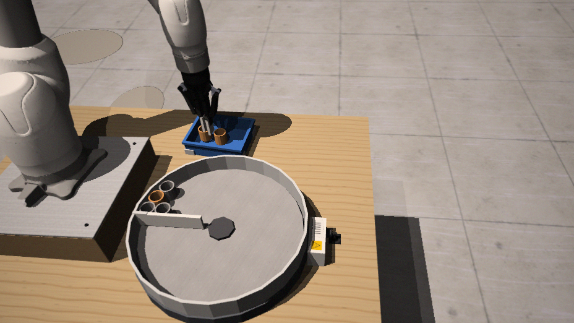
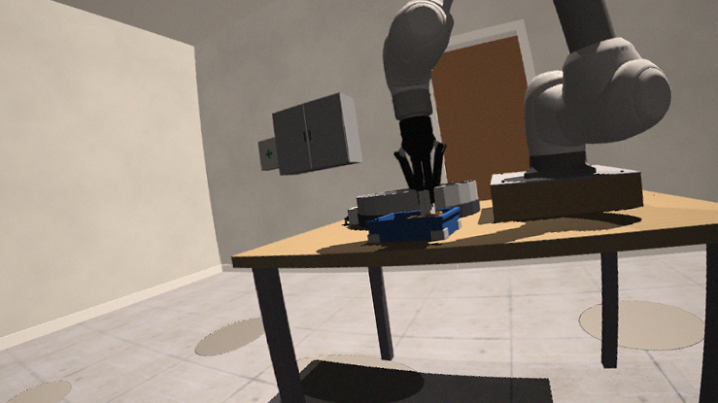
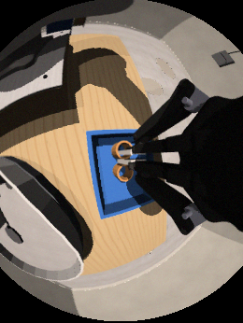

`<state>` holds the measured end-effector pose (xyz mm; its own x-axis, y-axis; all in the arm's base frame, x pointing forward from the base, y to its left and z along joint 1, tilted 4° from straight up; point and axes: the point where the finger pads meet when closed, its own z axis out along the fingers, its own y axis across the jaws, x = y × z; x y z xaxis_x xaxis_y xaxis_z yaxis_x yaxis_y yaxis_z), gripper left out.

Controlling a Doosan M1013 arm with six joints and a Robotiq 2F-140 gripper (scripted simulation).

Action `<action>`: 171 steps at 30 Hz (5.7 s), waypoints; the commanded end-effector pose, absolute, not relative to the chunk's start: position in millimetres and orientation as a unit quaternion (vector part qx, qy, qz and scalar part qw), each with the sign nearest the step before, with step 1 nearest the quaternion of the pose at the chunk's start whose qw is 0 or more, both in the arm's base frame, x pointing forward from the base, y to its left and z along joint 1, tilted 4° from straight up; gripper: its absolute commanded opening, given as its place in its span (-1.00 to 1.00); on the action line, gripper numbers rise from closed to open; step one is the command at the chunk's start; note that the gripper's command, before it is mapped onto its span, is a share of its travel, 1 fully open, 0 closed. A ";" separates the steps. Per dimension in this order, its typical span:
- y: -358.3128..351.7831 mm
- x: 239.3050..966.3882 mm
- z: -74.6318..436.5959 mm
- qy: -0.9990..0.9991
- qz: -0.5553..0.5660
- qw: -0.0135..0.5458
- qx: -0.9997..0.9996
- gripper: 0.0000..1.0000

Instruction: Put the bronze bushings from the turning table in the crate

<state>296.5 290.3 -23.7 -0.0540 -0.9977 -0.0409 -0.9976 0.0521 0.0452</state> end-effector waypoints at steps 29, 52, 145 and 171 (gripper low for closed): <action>290.6 296.2 -29.6 -0.725 -0.031 0.001 0.688 -1.00; 290.6 296.2 -29.6 -0.725 -0.031 0.001 0.688 -1.00; 286.4 300.3 66.5 -0.725 -0.031 0.001 0.688 -0.79; 286.4 300.3 66.5 -0.725 -0.031 0.001 0.688 -0.79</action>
<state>300.3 286.4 66.5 -0.0540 -0.9977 -0.0409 -0.9976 0.0522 0.0452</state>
